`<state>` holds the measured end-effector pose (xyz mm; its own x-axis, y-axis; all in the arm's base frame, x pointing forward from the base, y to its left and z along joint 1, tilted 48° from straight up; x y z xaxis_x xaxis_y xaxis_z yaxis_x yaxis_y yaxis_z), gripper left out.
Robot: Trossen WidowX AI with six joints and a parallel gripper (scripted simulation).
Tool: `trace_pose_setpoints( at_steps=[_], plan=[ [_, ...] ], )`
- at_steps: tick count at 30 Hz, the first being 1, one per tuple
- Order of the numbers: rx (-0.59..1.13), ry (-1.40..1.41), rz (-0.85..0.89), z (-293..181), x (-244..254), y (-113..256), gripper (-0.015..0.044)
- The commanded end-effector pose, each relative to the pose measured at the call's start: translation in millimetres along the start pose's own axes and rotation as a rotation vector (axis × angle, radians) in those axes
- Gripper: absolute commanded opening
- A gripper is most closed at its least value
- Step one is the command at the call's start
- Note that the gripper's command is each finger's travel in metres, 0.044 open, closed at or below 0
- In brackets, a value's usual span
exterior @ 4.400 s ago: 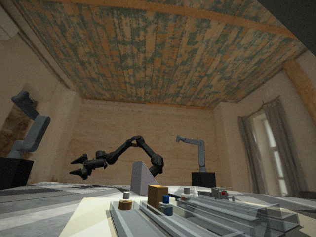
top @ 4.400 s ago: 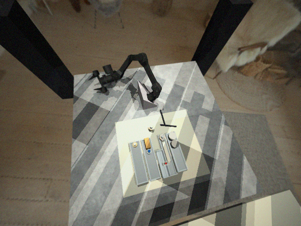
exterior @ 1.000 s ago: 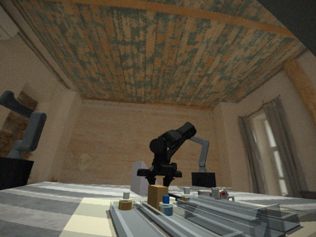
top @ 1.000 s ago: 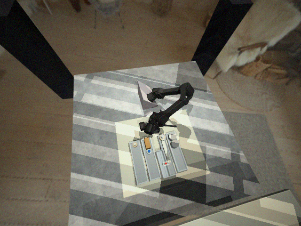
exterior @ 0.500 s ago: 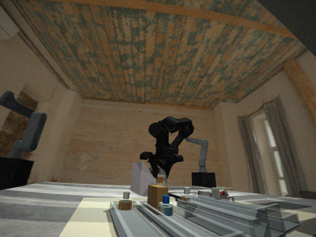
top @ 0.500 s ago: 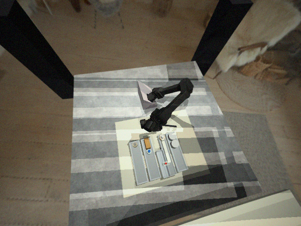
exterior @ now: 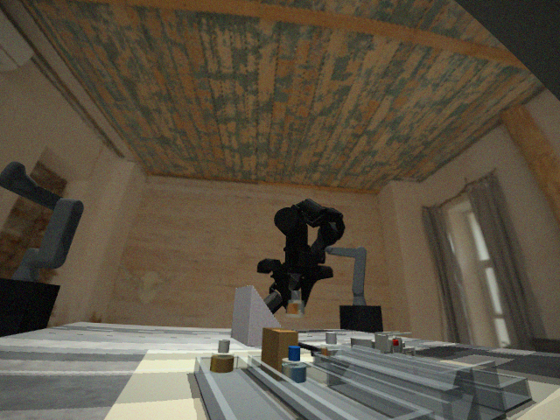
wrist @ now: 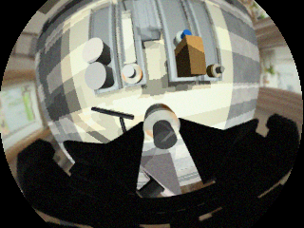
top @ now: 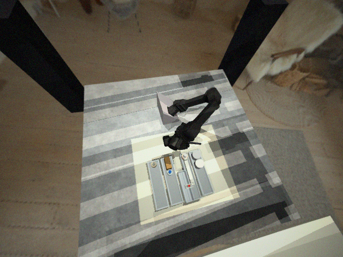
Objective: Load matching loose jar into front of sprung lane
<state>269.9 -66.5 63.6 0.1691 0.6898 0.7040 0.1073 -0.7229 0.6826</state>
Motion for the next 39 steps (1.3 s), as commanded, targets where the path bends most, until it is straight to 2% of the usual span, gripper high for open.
trace_pose_setpoints(
  at_steps=[1,10,22,39],
  plan=[
    [-0.003,0.008,0.002,7.1,14.6,-10.5,0.0000],
    [0.001,0.028,0.014,19.1,47.9,-36.6,0.0000],
    [0.001,0.029,0.016,18.7,48.9,-61.4,0.0000],
    [0.001,0.029,0.016,24.0,50.4,-62.0,0.0000]
  ],
)
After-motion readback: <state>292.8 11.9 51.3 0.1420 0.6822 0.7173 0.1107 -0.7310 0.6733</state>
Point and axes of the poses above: the point midway between the two fingers, 35 mm back from their tips, its own y axis back along the fingers, its own x axis across the jaws, z = x × y, the point moved 7 cm from there along y, back along the fingers, and after that the axes turned 14 degrees about -y, right-handed, at the moved point
